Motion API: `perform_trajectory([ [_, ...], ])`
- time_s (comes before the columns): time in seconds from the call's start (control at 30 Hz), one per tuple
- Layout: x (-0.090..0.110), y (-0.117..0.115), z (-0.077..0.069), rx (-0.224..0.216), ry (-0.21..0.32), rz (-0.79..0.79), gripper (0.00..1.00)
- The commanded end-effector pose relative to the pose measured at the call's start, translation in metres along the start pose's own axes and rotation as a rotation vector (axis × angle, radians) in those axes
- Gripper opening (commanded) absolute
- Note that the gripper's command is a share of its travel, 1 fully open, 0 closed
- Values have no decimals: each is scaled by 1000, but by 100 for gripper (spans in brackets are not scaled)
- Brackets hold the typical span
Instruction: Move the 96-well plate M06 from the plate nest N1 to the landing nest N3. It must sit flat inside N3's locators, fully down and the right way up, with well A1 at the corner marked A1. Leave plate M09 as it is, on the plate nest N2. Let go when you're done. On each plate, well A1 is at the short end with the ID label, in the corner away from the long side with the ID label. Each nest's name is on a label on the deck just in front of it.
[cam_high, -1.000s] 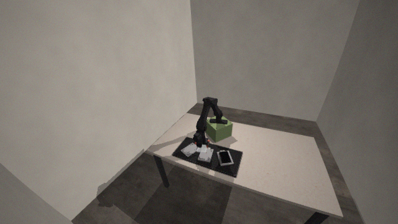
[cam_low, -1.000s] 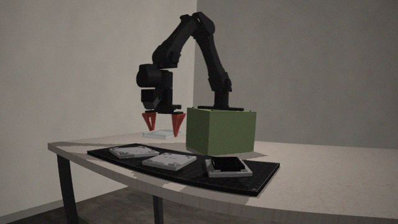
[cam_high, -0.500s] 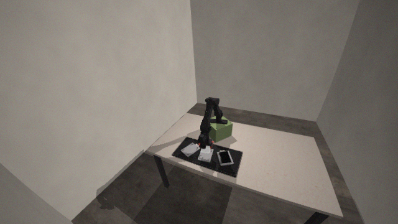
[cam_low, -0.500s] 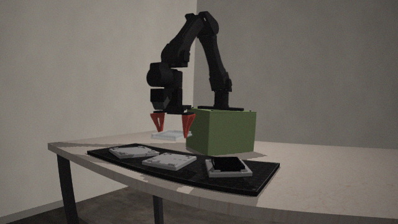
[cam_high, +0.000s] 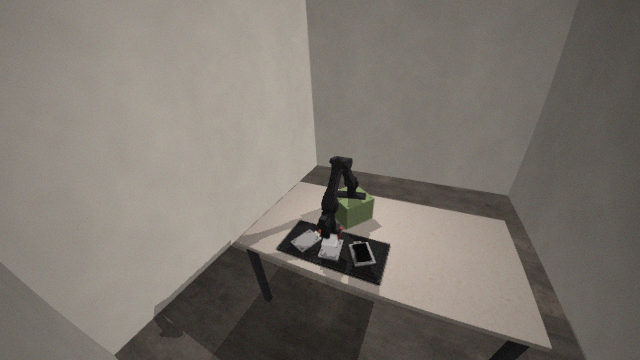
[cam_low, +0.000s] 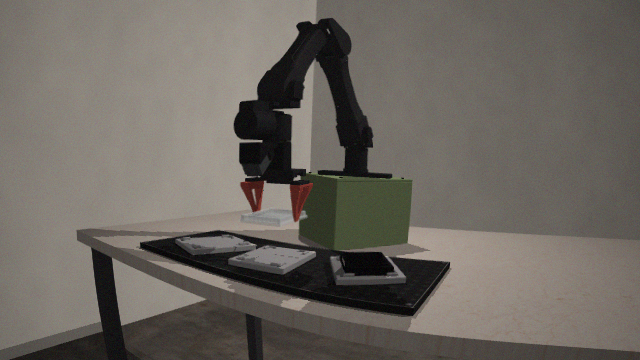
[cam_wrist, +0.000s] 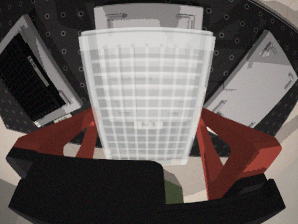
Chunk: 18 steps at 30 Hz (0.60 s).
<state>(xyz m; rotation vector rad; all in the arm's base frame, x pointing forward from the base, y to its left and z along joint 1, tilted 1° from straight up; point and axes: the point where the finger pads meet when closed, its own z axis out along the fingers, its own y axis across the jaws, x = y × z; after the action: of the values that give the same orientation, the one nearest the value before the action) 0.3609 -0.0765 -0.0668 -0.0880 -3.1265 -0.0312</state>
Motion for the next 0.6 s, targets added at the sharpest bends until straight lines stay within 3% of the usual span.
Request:
perform_trajectory([
  [0.0, -23, -6, -23, 12, -86, 4, 0],
  [0.57, -21, -8, -23, 10, -71, 4, 0],
])
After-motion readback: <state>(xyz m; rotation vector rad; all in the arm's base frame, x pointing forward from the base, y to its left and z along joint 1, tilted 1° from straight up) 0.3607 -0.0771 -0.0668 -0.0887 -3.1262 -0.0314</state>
